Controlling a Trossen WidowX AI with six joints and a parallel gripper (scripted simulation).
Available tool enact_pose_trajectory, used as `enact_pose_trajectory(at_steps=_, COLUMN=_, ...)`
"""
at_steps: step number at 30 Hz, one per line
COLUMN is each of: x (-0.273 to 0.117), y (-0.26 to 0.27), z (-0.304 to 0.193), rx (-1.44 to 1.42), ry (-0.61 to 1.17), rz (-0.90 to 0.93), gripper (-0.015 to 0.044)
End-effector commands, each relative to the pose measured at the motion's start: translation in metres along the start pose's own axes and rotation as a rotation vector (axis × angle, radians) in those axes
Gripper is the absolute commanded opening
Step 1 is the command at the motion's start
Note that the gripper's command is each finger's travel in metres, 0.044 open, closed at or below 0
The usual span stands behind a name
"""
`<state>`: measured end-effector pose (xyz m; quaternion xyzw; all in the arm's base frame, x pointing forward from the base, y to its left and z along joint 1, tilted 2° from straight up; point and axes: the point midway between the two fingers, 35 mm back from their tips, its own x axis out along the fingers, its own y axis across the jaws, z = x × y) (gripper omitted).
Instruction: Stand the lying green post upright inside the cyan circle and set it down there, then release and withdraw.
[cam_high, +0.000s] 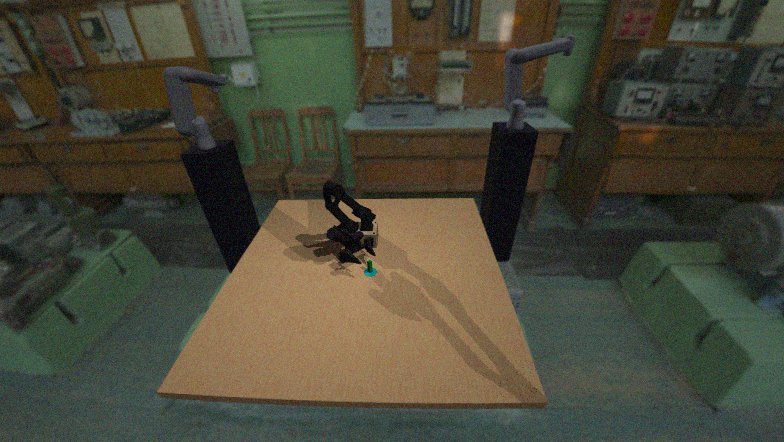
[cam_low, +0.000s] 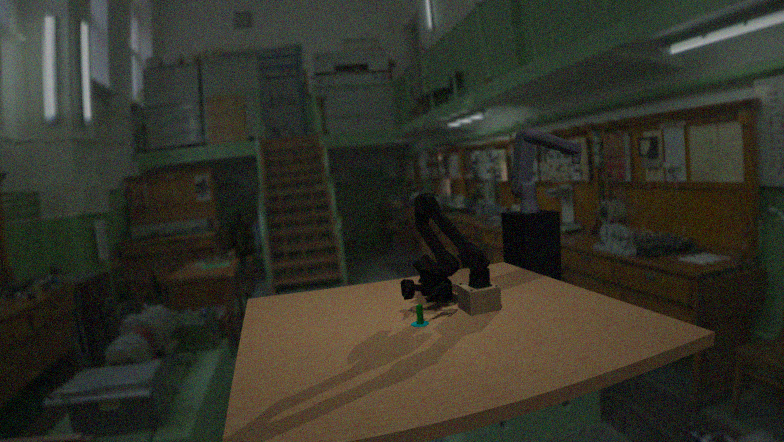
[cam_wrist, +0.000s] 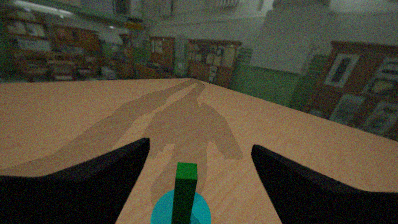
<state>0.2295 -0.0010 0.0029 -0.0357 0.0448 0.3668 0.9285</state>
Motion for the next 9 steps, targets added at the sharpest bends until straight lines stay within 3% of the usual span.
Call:
enact_pose_trajectory(at_steps=1, x=-0.002, y=0.001, z=0.010, rx=0.014, ry=-0.008, rz=0.003, gripper=0.0400)
enact_pose_trajectory(at_steps=9, x=-0.005, y=0.000, z=0.031, rx=0.027, ry=-0.019, rz=0.002, gripper=0.0400)
